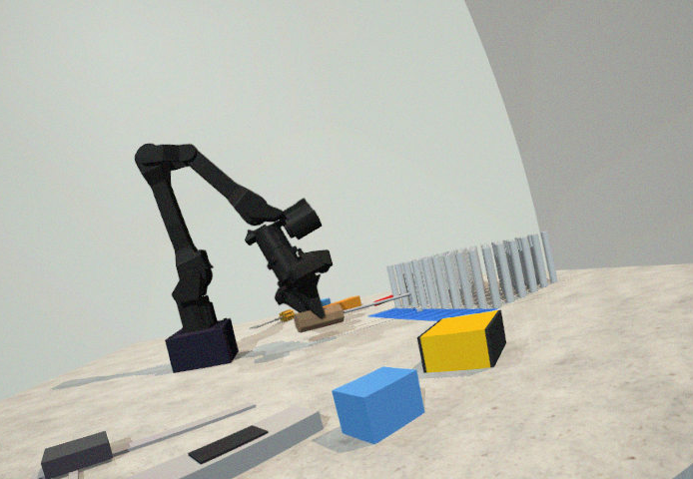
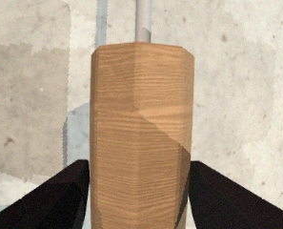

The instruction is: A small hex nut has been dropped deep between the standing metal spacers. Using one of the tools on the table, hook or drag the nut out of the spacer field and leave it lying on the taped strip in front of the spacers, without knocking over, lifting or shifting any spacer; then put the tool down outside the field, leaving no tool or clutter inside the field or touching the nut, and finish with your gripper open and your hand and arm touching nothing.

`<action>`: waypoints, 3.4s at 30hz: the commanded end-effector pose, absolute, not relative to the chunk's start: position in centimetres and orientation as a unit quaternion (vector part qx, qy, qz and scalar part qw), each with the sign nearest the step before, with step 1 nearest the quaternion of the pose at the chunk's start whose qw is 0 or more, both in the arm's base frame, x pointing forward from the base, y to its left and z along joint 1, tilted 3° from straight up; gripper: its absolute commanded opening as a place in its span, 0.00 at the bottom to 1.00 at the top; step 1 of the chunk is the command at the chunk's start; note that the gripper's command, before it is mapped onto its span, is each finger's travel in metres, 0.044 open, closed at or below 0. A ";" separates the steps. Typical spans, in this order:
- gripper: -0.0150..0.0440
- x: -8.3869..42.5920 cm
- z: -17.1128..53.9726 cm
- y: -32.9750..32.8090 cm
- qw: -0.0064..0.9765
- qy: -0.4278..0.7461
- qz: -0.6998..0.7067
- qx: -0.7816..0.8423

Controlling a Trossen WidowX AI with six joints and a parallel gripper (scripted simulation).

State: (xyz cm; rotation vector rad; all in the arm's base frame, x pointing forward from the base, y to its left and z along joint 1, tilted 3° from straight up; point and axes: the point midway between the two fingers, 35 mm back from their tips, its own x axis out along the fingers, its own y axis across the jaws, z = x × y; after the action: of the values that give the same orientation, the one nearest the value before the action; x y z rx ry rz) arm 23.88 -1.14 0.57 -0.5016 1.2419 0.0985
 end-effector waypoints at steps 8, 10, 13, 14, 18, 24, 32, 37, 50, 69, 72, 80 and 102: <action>0.25 23.0 2.3 -1.4 0.785 0.572 0.046 -0.233; 0.25 23.3 3.2 -1.3 0.785 0.572 0.046 -0.233; 0.25 23.7 4.5 -1.2 0.786 0.571 0.046 -0.233; 0.25 23.8 5.0 -1.2 0.786 0.571 0.046 -0.232; 0.25 24.1 6.9 -1.0 0.786 0.571 0.046 -0.232; 0.25 24.1 9.9 -0.9 0.786 0.571 0.045 -0.232; 0.25 23.5 13.9 -0.8 0.786 0.572 0.045 -0.231; 0.25 23.5 12.4 -0.5 0.777 0.580 0.056 -0.237; 0.25 24.5 13.1 4.3 0.750 0.565 0.163 -0.303; 0.25 25.0 14.4 13.2 0.644 0.492 0.379 -0.447; 0.25 24.8 14.6 14.7 0.620 0.473 0.414 -0.470; 0.25 23.9 15.0 18.8 0.548 0.414 0.502 -0.526; 0.25 18.5 15.3 29.2 0.314 0.210 0.684 -0.624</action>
State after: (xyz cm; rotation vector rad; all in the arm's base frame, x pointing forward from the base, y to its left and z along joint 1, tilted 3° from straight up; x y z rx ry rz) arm 19.52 27.30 14.92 -1.5950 0.6519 1.7064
